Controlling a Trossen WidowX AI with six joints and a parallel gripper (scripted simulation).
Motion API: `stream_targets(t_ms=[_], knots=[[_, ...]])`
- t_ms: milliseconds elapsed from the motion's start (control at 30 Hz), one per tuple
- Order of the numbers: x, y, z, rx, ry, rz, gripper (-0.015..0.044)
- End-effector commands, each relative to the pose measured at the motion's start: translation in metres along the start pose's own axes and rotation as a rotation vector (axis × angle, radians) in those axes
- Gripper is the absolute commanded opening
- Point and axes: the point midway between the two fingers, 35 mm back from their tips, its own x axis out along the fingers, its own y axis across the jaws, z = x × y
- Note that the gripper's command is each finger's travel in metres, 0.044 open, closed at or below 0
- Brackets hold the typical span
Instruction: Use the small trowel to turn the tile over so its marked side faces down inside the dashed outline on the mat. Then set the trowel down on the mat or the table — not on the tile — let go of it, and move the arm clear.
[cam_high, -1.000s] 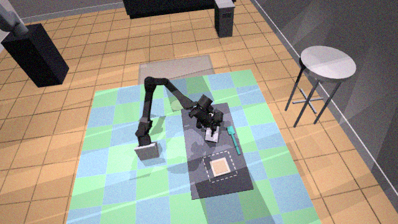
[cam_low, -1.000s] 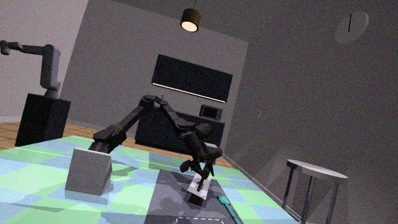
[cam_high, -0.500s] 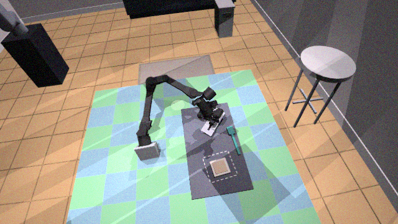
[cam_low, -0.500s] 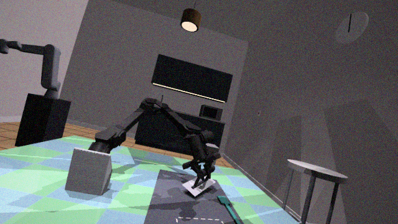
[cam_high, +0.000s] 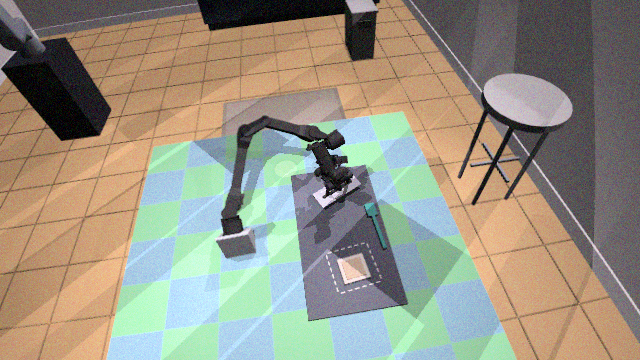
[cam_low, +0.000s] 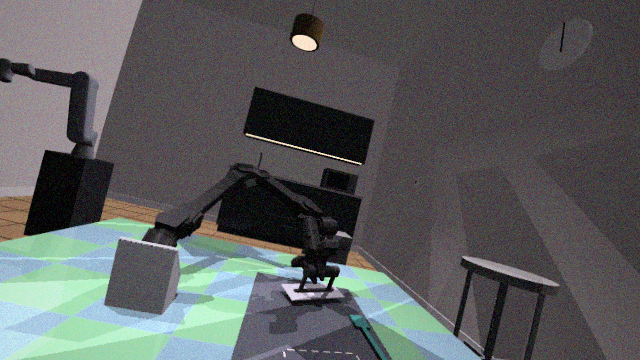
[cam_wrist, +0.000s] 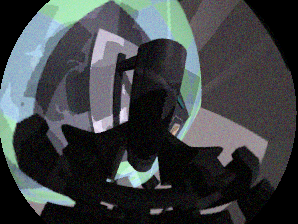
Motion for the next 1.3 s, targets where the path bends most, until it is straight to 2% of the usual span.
stream_targets(t_ms=[0, 333, 1267], knots=[[-0.016, 0.011, -0.003, 0.074, 0.07, -0.067, 0.0], [-0.054, 0.037, -0.015, 0.187, 0.188, -0.206, 0.0], [-0.029, 0.056, -0.013, 0.187, 0.186, -0.2, 0.0]])
